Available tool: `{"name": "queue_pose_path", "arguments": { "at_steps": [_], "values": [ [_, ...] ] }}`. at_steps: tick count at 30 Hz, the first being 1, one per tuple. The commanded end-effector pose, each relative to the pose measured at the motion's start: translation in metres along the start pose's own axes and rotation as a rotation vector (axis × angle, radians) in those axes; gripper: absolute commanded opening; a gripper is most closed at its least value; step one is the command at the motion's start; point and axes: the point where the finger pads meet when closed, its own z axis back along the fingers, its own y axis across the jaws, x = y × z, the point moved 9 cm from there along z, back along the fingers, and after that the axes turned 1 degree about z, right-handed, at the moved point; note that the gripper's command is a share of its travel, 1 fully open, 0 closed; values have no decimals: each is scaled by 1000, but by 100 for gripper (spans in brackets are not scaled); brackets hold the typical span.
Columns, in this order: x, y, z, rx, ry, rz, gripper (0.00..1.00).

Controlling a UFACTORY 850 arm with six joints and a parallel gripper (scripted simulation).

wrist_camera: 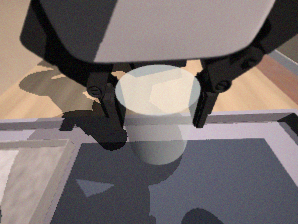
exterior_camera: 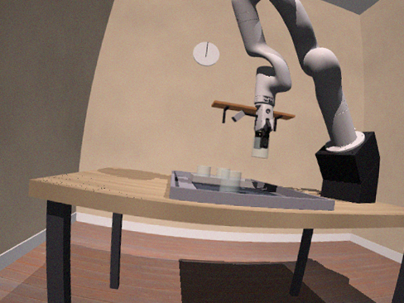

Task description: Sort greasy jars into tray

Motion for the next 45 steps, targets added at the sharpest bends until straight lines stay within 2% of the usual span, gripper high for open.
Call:
{"name": "queue_pose_path", "arguments": {
  "at_steps": [1,45],
  "values": [
    [1,13,0,-2,0,0,0],
    [11,138,0,-2,0,0,0]
  ]
}}
